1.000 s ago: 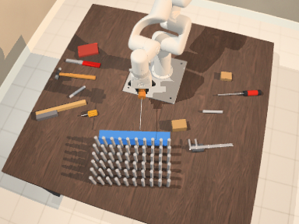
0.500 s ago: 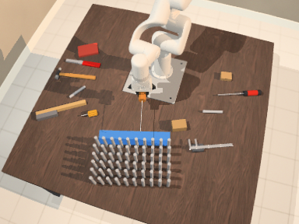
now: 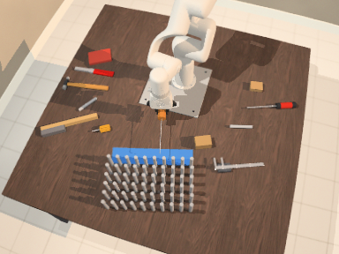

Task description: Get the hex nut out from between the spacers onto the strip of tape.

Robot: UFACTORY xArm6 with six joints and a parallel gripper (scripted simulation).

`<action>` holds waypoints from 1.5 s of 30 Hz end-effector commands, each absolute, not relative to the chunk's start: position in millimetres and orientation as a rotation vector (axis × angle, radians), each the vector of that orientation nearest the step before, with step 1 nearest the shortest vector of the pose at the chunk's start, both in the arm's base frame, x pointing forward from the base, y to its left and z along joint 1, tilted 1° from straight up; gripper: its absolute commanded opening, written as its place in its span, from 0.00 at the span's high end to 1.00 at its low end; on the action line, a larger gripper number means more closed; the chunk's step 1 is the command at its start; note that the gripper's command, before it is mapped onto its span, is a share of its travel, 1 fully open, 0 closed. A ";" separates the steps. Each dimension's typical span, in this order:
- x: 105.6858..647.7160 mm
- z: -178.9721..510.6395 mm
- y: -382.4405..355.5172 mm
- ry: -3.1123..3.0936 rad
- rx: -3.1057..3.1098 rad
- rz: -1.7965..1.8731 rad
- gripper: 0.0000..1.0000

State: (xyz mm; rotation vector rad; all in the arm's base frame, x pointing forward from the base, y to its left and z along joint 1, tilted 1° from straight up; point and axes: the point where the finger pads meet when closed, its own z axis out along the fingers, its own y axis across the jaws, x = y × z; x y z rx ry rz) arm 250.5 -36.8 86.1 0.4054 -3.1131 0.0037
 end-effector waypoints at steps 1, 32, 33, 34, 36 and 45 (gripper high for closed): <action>254.7 69.6 -37.5 -3.117 0.406 0.005 1.00; 255.0 50.7 -37.6 -3.116 0.408 0.005 1.00; 255.1 48.9 -37.6 -3.116 0.408 0.005 1.00; 255.1 46.8 -37.6 -3.116 0.408 0.005 1.00; 255.1 42.2 -37.6 -3.116 0.408 0.005 1.00; 255.3 27.4 -37.7 -3.116 0.408 0.005 1.00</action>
